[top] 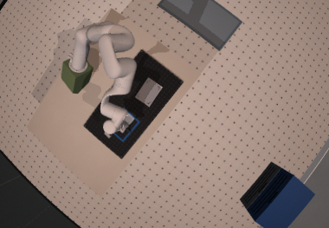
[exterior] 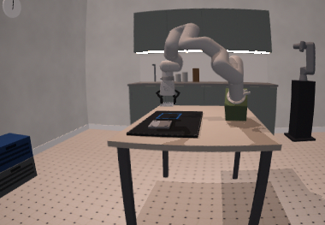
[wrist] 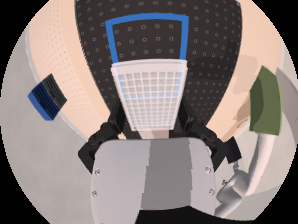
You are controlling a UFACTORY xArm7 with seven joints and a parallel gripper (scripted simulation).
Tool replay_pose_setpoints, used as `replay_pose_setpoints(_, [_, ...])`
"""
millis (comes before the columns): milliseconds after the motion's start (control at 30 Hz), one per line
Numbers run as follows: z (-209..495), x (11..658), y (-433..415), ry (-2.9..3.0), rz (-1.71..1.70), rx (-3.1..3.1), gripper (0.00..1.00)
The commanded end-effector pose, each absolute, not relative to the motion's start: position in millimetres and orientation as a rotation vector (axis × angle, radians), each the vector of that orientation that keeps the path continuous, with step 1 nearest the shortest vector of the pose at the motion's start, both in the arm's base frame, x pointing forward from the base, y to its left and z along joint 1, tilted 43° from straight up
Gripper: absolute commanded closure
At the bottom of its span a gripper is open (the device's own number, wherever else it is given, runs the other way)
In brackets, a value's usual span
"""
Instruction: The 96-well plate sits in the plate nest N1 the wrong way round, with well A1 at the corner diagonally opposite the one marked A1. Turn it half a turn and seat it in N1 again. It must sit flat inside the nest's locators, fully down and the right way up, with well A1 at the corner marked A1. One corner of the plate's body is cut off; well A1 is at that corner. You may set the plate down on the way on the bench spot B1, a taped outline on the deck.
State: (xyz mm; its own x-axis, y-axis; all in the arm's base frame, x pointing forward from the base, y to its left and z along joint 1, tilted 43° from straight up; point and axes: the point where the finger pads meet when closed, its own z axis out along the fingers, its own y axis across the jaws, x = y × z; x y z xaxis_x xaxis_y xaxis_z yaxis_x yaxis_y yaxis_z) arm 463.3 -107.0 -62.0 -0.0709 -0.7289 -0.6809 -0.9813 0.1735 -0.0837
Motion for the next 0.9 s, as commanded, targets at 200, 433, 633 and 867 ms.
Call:
replay_pose_setpoints(200, [-83,463,-132,1.86,0.539,-1.61,1.0])
replay_pose_setpoints(433, [-90,463,-139,1.86,0.539,-1.61,1.0])
replay_pose_setpoints(633, [-90,463,-139,1.86,0.539,-1.61,1.0])
replay_pose_setpoints(867, [-90,463,-139,1.86,0.539,-1.61,1.0])
